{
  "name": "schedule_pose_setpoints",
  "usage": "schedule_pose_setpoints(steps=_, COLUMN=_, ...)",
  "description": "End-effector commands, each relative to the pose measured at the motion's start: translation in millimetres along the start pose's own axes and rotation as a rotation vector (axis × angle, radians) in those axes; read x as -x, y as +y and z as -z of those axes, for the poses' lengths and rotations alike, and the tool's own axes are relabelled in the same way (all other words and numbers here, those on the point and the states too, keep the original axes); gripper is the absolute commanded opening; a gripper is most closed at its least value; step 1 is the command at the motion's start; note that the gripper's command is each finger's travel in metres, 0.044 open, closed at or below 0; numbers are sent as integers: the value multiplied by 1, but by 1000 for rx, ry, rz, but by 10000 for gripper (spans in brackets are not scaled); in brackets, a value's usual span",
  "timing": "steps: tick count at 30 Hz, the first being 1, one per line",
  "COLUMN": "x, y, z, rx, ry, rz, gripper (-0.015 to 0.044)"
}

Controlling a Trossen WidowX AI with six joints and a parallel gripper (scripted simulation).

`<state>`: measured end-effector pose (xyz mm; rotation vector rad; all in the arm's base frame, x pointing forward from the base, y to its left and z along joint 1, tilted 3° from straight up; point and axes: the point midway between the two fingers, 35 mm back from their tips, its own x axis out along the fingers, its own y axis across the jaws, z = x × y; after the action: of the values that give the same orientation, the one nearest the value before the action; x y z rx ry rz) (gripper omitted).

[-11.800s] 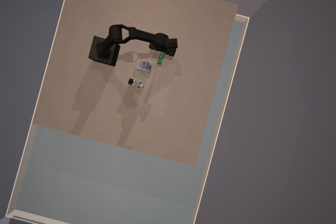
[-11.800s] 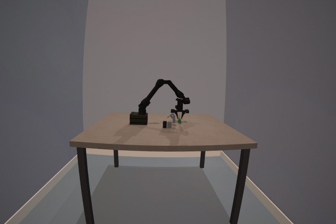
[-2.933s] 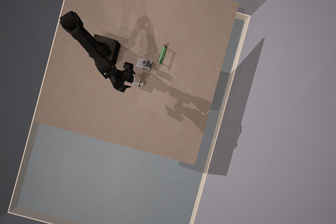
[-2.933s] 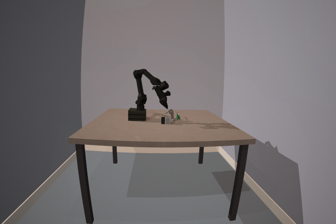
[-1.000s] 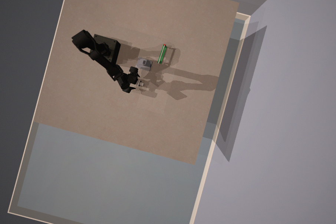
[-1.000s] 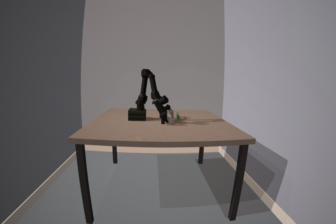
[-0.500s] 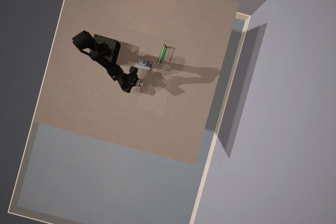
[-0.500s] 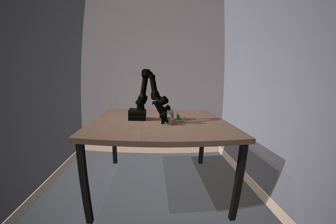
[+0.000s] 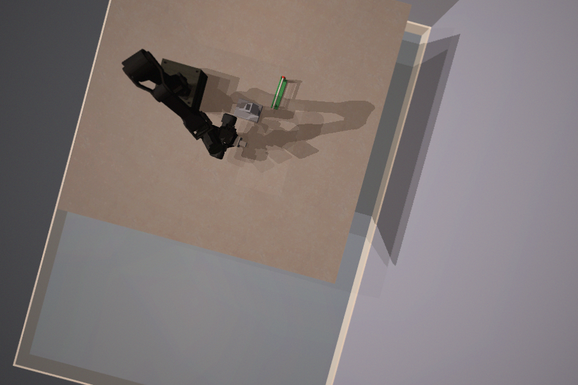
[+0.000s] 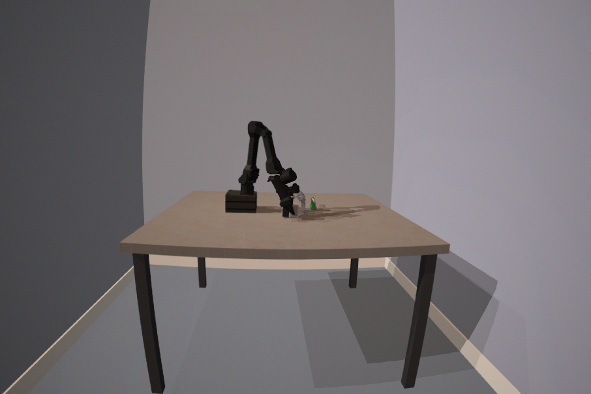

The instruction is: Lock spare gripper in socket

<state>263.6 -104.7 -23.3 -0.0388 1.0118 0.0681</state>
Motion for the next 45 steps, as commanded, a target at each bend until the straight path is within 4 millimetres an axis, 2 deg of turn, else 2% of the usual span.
schedule_pose_setpoints(steps=1, x=12, y=-6, z=-17, rx=9, ry=-30, rz=17, gripper=0)
schedule_pose_setpoints(steps=16, x=58, y=-6, z=-43, rx=9, ry=-31, rz=18, gripper=0)
schedule_pose_setpoints(steps=28, x=99, y=0, z=-56, rx=9, ry=-30, rz=17, gripper=0)
schedule_pose_setpoints(steps=41, x=94, y=1, z=-51, rx=-3, ry=-8, rz=11, gripper=0)
schedule_pose_setpoints(steps=45, x=92, y=10, z=-53, rx=-15, ry=37, rz=-18, gripper=0)
